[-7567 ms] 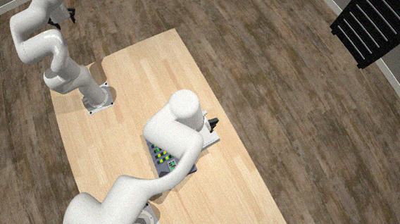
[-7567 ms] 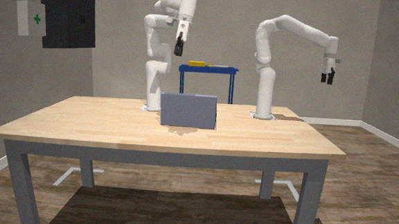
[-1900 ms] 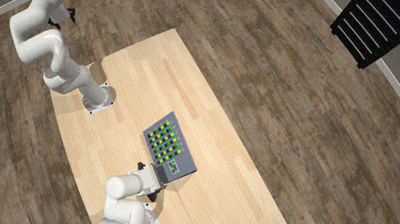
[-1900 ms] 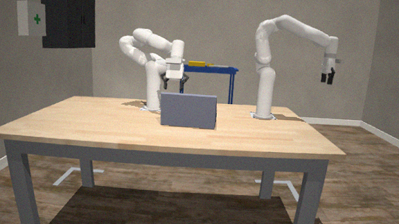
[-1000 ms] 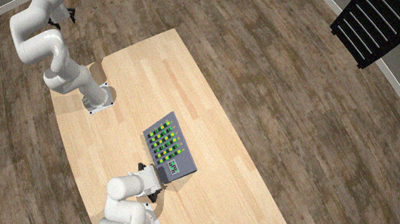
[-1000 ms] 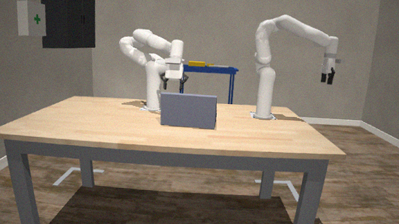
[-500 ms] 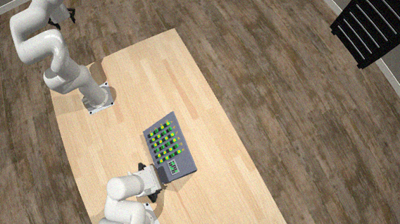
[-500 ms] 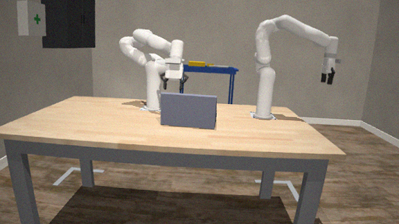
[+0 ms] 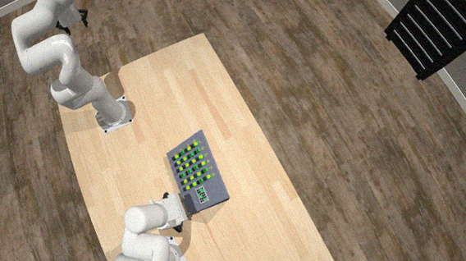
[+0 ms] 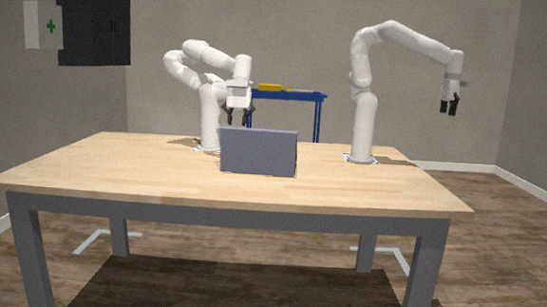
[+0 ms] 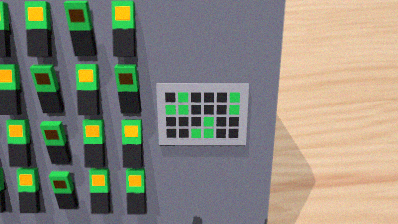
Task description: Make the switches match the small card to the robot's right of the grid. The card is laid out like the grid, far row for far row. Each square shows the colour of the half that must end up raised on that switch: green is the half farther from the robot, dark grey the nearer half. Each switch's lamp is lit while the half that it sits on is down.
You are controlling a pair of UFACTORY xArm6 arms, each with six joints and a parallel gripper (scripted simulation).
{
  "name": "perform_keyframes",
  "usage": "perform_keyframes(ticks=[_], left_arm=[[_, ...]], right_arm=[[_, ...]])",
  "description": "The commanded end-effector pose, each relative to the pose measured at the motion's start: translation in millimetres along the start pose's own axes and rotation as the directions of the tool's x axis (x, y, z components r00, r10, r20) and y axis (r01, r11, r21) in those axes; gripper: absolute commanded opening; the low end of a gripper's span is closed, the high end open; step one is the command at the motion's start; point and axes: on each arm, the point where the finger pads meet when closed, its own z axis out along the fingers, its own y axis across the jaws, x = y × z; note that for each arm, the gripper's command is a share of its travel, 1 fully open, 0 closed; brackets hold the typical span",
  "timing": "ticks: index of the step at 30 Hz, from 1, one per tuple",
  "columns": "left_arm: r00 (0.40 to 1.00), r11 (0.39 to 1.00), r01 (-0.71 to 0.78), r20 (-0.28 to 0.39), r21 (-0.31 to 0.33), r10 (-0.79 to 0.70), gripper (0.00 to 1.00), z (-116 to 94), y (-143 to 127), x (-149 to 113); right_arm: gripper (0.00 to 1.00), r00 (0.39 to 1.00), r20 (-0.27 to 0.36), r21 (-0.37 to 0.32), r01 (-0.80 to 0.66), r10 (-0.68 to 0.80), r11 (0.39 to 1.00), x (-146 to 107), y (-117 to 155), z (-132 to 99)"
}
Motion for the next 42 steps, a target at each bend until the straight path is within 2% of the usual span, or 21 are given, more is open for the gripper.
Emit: perform_keyframes(ticks=[1, 21, 42], left_arm=[[1.000, 1.000, 0.000, -0.006, 0.000, 0.000, 1.00, -2.1, 0.0, 1.2], [1.000, 1.000, 0.000, -0.006, 0.000, 0.000, 1.00, -2.1, 0.0, 1.2], [1.000, 1.000, 0.000, -0.006, 0.000, 0.000, 1.00, -2.1, 0.0, 1.2]], right_arm=[[0.00, 1.000, -0.002, 0.003, -0.003, 0.003, 1.000, 1.0, -0.9, -1.3], [0.00, 0.998, -0.008, 0.003, -0.055, 0.055, 0.998, 4.7, -3.4, -5.0], [0.00, 0.965, -0.030, 0.008, -0.259, 0.259, 0.966, 19.1, -14.3, -19.1]])
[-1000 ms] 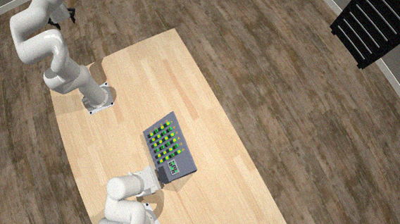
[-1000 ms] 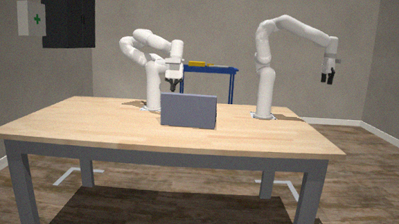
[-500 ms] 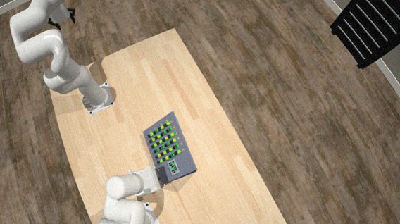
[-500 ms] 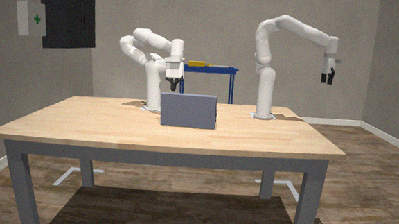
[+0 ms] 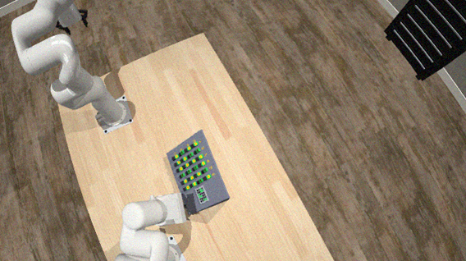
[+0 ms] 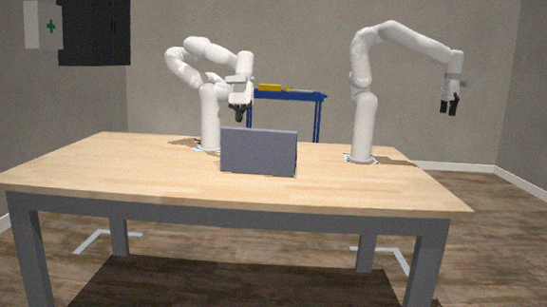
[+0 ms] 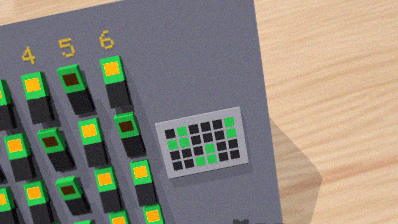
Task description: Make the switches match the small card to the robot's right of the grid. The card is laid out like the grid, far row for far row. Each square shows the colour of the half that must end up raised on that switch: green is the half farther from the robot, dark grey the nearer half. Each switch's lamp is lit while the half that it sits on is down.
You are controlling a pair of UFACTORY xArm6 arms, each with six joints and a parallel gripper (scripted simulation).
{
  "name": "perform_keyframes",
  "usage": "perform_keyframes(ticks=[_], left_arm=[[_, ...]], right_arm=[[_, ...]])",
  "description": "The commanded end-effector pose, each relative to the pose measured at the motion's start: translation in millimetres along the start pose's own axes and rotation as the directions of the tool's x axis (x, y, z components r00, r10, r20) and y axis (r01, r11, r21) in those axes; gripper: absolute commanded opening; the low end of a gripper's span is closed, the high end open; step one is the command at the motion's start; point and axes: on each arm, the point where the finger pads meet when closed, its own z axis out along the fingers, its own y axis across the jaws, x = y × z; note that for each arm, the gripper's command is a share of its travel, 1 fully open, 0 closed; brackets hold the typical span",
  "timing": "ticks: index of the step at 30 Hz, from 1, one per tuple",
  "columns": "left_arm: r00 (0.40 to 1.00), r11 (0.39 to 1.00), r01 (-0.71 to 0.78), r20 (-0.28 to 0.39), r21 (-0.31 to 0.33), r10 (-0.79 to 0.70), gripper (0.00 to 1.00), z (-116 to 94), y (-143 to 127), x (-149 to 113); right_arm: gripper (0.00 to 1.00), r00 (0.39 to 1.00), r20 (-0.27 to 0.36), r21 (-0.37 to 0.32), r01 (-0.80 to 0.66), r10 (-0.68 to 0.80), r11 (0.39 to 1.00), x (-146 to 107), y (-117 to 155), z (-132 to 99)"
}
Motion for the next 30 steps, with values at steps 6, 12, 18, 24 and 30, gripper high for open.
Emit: perform_keyframes(ticks=[6, 12, 18, 24, 30], left_arm=[[1.000, 1.000, 0.000, -0.006, 0.000, 0.000, 1.00, -2.1, 0.0, 1.2], [1.000, 1.000, 0.000, -0.006, 0.000, 0.000, 1.00, -2.1, 0.0, 1.2], [1.000, 1.000, 0.000, -0.006, 0.000, 0.000, 1.00, -2.1, 0.0, 1.2], [1.000, 1.000, 0.000, -0.006, 0.000, 0.000, 1.00, -2.1, 0.0, 1.2], [1.000, 1.000, 0.000, -0.006, 0.000, 0.000, 1.00, -2.1, 0.0, 1.2]], right_arm=[[0.00, 0.987, -0.020, 0.007, -0.158, 0.158, 0.987, 10.0, -11.9, -11.3], [0.00, 0.973, -0.027, 0.011, -0.229, 0.229, 0.973, 14.2, -17.1, -15.7], [0.00, 0.940, -0.037, 0.021, -0.340, 0.341, 0.940, 20.9, -25.9, -22.7], [0.00, 0.890, -0.045, 0.033, -0.453, 0.454, 0.891, 27.9, -35.5, -29.8], [0.00, 0.848, -0.049, 0.044, -0.525, 0.527, 0.850, 32.6, -42.4, -34.4]])
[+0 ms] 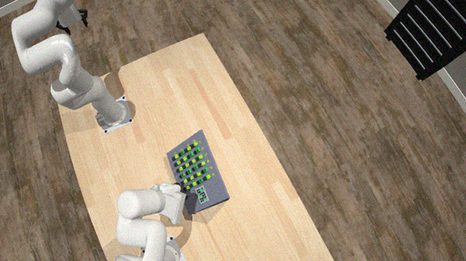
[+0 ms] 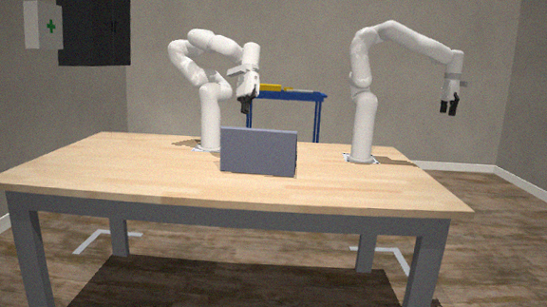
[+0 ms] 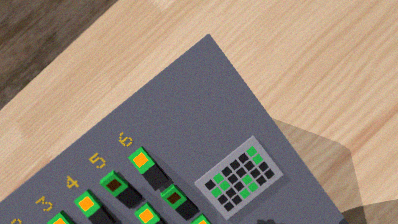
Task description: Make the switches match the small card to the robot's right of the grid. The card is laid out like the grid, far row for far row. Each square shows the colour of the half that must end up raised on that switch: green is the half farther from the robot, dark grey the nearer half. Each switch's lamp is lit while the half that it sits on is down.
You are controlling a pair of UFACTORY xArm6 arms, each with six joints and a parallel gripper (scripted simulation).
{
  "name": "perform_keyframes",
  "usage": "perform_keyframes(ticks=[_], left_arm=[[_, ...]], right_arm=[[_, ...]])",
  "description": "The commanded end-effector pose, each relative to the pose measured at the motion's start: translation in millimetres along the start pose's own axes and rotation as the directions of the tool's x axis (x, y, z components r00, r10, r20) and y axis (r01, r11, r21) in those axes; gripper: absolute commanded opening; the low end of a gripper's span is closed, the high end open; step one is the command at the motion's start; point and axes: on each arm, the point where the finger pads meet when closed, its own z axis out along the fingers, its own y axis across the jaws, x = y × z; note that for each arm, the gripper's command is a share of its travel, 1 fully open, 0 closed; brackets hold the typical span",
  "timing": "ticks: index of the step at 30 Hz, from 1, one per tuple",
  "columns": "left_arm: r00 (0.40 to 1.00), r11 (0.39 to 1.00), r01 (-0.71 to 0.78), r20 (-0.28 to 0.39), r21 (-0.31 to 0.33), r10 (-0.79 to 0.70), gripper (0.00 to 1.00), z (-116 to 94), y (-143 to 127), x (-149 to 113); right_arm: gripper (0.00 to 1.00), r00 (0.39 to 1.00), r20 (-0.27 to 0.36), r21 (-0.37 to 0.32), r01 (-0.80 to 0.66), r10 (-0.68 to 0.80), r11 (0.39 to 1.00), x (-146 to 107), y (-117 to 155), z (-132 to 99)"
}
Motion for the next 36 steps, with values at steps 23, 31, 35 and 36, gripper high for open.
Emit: perform_keyframes(ticks=[23, 31, 35, 36], left_arm=[[1.000, 1.000, 0.000, -0.006, 0.000, 0.000, 1.00, -2.1, 0.0, 1.2], [1.000, 1.000, 0.000, -0.006, 0.000, 0.000, 1.00, -2.1, 0.0, 1.2], [1.000, 1.000, 0.000, -0.006, 0.000, 0.000, 1.00, -2.1, 0.0, 1.2], [1.000, 1.000, 0.000, -0.006, 0.000, 0.000, 1.00, -2.1, 0.0, 1.2]], right_arm=[[0.00, 0.877, -0.030, 0.056, -0.477, 0.479, 0.877, 4.8, -52.2, -23.6], [0.00, 0.806, -0.025, 0.074, -0.588, 0.591, 0.806, 5.1, -66.4, -28.7], [0.00, 0.789, -0.024, 0.078, -0.611, 0.614, 0.788, 5.1, -69.5, -29.8], [0.00, 0.780, -0.023, 0.080, -0.622, 0.625, 0.779, 5.1, -71.1, -30.3]])
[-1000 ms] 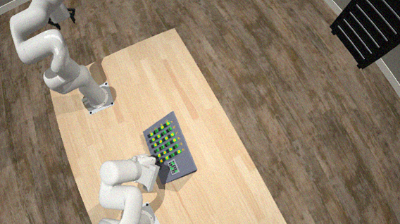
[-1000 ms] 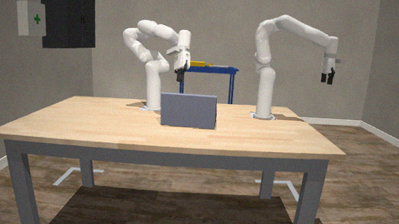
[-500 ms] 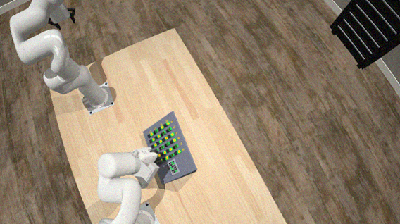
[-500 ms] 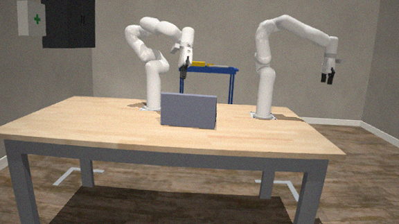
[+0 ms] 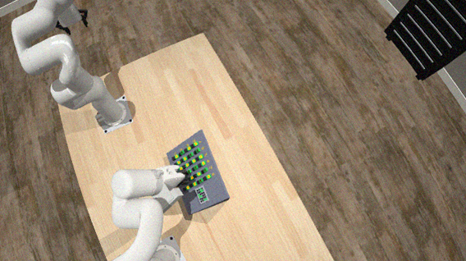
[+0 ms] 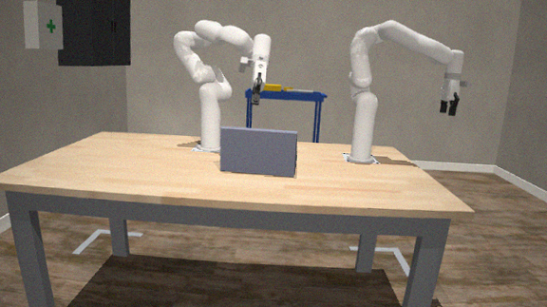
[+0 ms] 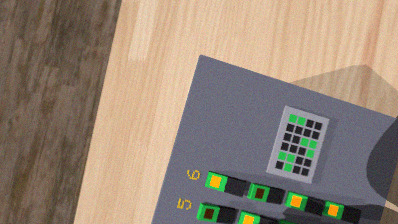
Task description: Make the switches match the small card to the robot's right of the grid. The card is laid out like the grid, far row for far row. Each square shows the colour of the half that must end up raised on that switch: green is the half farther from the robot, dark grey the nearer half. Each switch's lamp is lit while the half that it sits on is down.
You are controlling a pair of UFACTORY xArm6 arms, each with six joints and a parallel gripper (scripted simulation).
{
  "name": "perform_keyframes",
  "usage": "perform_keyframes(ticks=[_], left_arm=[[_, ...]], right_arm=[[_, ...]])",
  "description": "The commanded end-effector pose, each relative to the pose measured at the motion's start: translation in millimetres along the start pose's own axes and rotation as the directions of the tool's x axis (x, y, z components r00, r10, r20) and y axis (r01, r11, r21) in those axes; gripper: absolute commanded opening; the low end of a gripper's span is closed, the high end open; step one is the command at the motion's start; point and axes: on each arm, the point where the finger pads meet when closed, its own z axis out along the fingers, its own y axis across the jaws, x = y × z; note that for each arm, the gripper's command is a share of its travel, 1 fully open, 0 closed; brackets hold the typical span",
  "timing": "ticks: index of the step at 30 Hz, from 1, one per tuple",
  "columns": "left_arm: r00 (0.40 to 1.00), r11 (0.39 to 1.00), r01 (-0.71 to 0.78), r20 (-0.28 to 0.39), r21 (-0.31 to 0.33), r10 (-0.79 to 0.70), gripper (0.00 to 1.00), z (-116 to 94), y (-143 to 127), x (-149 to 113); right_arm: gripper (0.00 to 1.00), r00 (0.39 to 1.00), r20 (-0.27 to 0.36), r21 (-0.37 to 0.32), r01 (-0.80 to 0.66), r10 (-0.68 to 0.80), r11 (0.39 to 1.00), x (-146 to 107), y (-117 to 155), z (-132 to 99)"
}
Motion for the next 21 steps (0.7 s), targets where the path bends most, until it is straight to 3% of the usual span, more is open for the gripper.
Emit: perform_keyframes(ticks=[1, 21], left_arm=[[1.000, 1.000, 0.000, -0.006, 0.000, 0.000, 1.00, -2.1, 0.0, 1.2], [1.000, 1.000, 0.000, -0.006, 0.000, 0.000, 1.00, -2.1, 0.0, 1.2]], right_arm=[[0.00, 0.997, -0.005, 0.013, -0.075, 0.076, 0.997, -4.9, -7.9, -3.4], [0.00, 0.971, -0.002, 0.032, -0.239, 0.239, 0.970, -15.5, -22.9, -8.1]])
